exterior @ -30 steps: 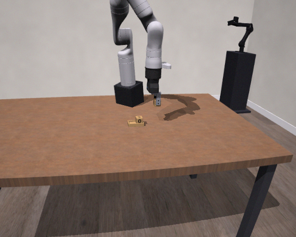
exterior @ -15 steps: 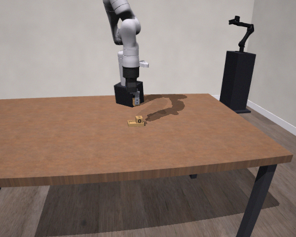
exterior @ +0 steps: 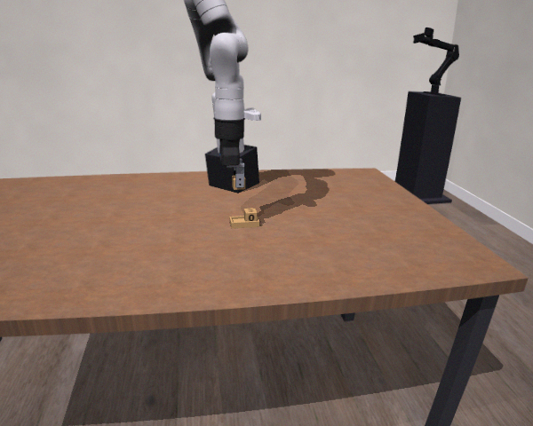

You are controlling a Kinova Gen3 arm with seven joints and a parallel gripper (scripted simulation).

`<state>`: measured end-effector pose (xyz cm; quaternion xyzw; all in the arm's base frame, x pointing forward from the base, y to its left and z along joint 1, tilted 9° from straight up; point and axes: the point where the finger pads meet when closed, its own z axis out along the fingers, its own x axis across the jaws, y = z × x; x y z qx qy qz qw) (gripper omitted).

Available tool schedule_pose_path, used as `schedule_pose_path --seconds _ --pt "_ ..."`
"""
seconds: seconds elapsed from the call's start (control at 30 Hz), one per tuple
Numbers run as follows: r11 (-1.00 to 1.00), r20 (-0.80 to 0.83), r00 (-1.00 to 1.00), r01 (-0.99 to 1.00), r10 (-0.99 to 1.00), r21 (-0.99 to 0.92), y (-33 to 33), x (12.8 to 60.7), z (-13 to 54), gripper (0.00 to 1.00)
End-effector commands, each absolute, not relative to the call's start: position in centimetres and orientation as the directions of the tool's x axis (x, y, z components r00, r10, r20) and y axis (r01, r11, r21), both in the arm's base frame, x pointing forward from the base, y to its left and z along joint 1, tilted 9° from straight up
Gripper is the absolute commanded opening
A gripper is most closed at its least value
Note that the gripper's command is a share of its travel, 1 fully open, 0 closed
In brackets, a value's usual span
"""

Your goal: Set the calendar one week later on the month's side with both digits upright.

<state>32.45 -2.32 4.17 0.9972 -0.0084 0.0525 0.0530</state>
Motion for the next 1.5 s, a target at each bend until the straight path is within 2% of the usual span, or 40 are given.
schedule_pose_path --seconds 0.0,1.47 --pt "-0.994 0.107 0.994 -0.022 -0.011 0.105 -2.3 32.5 4.2 0.6" --pt "-0.994 0.106 0.994 -0.022 -0.011 0.105 -3.1 33.3 -1.9 0.6"
